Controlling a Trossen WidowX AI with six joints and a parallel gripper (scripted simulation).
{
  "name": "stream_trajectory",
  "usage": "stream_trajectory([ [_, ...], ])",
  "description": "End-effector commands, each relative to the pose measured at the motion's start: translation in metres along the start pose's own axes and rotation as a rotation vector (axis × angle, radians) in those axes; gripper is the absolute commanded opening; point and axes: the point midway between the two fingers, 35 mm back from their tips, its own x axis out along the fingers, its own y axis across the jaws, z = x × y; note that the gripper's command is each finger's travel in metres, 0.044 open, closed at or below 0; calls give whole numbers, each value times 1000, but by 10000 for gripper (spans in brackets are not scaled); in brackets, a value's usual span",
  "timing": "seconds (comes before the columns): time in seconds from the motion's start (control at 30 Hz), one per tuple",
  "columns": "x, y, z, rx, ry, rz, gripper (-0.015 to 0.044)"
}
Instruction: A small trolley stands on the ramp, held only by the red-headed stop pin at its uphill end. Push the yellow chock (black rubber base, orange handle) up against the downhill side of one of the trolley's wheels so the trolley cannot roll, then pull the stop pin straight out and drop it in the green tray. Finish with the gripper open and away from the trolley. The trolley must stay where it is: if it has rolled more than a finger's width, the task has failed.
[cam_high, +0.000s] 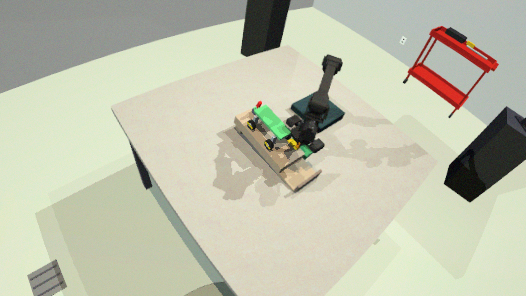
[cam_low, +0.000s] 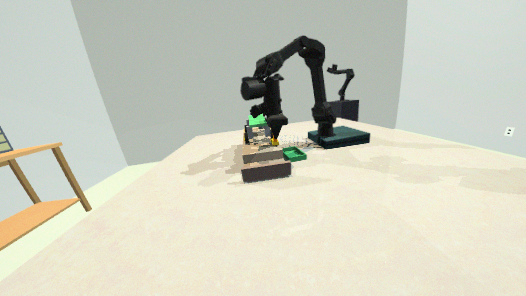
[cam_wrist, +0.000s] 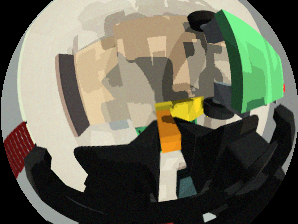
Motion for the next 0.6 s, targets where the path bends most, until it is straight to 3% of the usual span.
stream_trajectory([
  [0.0, 0, -5, 0, -3, -2, -6, 0],
  [0.33, 0, -1, 0, -1, 0, 1, 0],
  [0.57, 0, -1, 0, -1, 0, 1, 184],
])
